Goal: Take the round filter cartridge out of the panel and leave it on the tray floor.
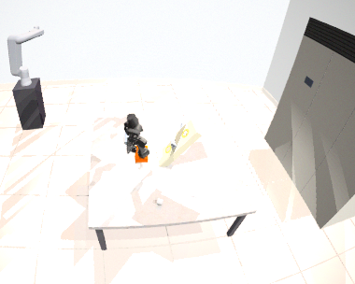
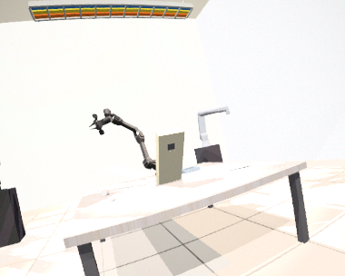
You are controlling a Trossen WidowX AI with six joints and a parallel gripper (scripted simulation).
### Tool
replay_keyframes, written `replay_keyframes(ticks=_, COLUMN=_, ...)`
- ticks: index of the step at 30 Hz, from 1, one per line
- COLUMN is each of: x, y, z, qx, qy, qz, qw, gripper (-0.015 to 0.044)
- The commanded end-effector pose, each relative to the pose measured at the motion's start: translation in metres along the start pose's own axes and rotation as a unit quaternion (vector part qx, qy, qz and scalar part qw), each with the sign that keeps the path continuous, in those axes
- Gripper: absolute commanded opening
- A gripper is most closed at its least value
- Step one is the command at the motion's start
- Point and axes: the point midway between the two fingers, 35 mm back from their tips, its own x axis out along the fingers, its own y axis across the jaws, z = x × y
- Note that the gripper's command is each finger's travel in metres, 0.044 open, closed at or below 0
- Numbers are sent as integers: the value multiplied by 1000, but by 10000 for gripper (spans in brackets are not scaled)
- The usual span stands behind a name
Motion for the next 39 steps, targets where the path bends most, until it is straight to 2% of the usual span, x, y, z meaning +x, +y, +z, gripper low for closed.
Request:
replay_keyframes(ticks=1, x=21, y=25, z=32, qx=26, qy=-48, qz=37, qw=998, gripper=89)
replay_keyframes(ticks=5, x=42, y=66, z=89, qx=60, qy=-114, qz=100, qw=987, gripper=89)
replay_keyframes(ticks=9, x=46, y=99, z=142, qx=82, qy=-168, qz=154, qw=970, gripper=89)
replay_keyframes(ticks=13, x=33, y=134, z=203, qx=101, qy=-232, qz=213, qw=944, gripper=89)
replay_keyframes(ticks=17, x=4, y=164, z=262, qx=111, qy=-291, qz=268, qw=912, gripper=89)
replay_keyframes(ticks=22, x=-56, y=196, z=323, qx=110, qy=-359, qz=332, qw=866, gripper=89)
replay_keyframes(ticks=28, x=-150, y=224, z=372, qx=91, qy=-431, qz=393, qw=807, gripper=89)
replay_keyframes(ticks=33, x=-240, y=242, z=387, qx=65, qy=-481, qz=430, qw=762, gripper=89)
replay_keyframes(ticks=39, x=-345, y=259, z=373, qx=29, qy=-534, qz=451, qw=715, gripper=89)
